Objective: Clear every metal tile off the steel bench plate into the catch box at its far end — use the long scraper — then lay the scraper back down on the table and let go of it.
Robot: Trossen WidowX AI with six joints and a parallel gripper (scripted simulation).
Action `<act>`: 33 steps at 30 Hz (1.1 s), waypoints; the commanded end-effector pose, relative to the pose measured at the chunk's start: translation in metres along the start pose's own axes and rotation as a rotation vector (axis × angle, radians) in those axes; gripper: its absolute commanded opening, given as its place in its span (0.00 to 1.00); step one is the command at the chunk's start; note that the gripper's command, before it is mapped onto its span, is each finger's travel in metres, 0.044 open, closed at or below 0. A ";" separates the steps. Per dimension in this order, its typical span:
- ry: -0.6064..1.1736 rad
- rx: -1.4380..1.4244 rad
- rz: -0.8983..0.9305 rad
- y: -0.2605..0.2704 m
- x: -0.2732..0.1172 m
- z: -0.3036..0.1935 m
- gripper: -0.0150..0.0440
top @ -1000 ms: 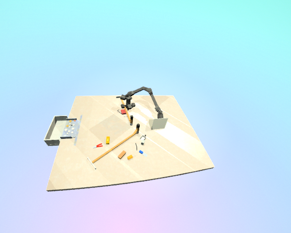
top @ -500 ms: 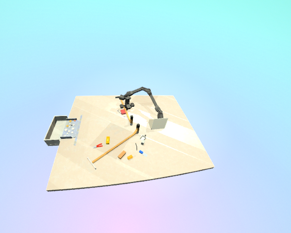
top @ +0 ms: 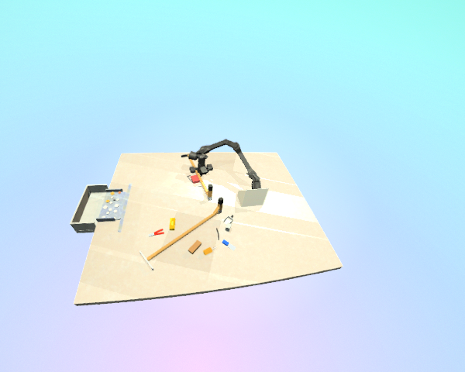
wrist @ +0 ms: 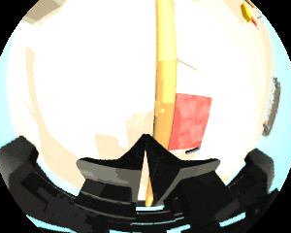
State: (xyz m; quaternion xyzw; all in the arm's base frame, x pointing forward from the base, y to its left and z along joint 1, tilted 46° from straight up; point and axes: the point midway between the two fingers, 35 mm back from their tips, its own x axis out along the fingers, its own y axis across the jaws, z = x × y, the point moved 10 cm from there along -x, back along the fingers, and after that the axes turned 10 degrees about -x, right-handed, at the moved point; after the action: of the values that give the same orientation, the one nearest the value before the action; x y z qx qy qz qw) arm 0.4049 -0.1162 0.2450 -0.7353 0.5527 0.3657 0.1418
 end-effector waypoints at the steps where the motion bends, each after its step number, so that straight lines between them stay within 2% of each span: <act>1: 0.002 0.007 0.002 -0.006 0.002 -0.001 0.25; 33: 0.002 0.008 0.001 -0.038 0.002 -0.004 0.25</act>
State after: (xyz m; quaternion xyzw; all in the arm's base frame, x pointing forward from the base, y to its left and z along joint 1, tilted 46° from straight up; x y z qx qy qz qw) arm 0.4357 -0.1065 0.2422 -0.7364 0.5522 0.3641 0.1423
